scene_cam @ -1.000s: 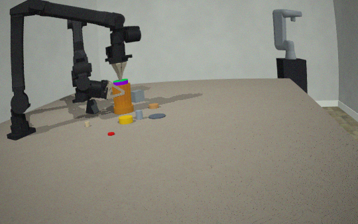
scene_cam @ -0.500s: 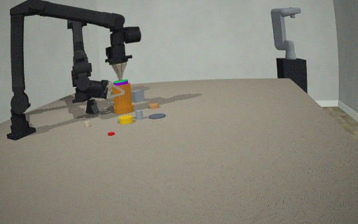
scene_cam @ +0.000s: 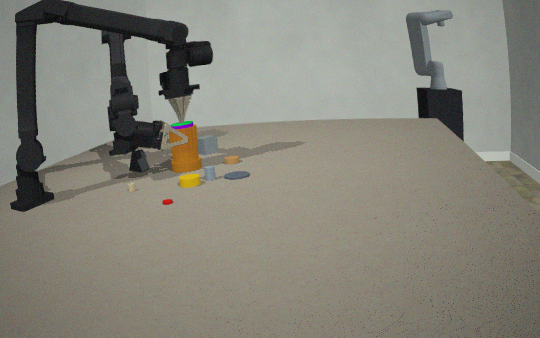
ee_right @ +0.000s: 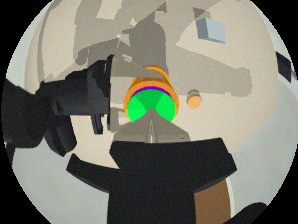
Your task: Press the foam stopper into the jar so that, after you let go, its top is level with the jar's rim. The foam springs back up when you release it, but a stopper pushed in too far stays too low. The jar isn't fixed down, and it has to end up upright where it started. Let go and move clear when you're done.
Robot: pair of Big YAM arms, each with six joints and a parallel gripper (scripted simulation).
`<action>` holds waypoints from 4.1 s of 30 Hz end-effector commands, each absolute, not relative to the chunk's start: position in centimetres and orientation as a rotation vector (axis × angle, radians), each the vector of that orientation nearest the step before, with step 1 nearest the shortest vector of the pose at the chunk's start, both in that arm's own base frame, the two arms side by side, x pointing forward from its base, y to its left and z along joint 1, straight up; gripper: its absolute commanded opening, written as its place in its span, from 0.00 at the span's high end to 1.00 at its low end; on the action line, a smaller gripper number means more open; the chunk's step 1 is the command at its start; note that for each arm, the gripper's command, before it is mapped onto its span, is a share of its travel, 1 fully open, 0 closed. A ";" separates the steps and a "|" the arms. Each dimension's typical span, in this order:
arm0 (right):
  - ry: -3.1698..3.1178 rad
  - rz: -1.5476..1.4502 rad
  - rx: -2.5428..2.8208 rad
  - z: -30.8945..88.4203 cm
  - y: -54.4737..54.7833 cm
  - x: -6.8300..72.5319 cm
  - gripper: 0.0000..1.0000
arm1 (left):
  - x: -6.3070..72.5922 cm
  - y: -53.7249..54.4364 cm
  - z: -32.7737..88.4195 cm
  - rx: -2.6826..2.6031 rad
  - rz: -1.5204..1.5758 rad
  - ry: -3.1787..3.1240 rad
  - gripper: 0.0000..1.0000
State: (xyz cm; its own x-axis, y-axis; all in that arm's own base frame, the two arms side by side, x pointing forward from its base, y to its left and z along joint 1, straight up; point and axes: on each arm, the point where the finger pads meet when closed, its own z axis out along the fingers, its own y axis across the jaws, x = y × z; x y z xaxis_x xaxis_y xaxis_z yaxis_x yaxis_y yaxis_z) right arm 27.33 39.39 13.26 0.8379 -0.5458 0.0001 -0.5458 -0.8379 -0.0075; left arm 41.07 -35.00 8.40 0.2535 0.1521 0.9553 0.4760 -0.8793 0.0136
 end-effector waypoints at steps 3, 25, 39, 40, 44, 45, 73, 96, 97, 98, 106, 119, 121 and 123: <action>0.907 0.004 -3.030 11.2 39.3 27.8 1.00 | 41.4 -36.6 9.7 -2.261 -1.671 -0.544 0.36; 0.909 0.007 -3.036 10.2 39.2 27.8 1.00 | 41.4 -36.6 9.7 -2.261 -1.671 -0.544 0.36; 0.911 0.010 -3.041 9.5 39.1 27.7 1.00 | 41.4 -36.6 9.7 -2.261 -1.671 -0.544 0.36; 0.912 0.011 -3.042 9.4 39.1 27.7 1.00 | 41.4 -36.6 9.7 -2.261 -1.671 -0.544 0.36; 0.912 0.011 -3.043 9.2 39.1 27.7 1.00 | 41.4 -36.6 9.7 -2.261 -1.671 -0.544 0.36; 0.912 0.011 -3.043 9.2 39.1 27.7 1.00 | 41.4 -36.6 9.7 -2.261 -1.671 -0.544 0.36; 0.917 0.017 -3.055 7.7 39.0 27.6 1.00 | 41.4 -36.6 9.7 -2.261 -1.671 -0.544 0.36; 0.918 0.017 -3.055 6.9 38.8 27.6 1.00 | 41.4 -36.6 9.7 -2.261 -1.671 -0.544 0.36; 0.918 0.017 -3.055 6.9 38.8 27.6 1.00 | 41.4 -36.6 9.7 -2.261 -1.671 -0.544 0.36; 0.918 0.017 -3.055 6.9 38.8 27.6 1.00 | 41.4 -36.6 9.7 -2.261 -1.671 -0.544 0.36; 0.914 0.008 -3.039 9.8 39.4 27.9 1.00 | 41.4 -36.6 9.7 -2.261 -1.671 -0.544 0.36; 0.907 -0.003 -3.020 12.7 40.0 28.4 1.00 | 41.4 -36.6 9.7 -2.261 -1.671 -0.544 0.36; 0.913 0.007 -3.038 12.1 39.4 28.0 1.00 | 41.4 -36.6 9.7 -2.261 -1.671 -0.544 0.36; 0.903 -0.011 -3.003 14.1 39.9 28.3 1.00 | 41.4 -36.6 9.7 -2.261 -1.671 -0.544 0.36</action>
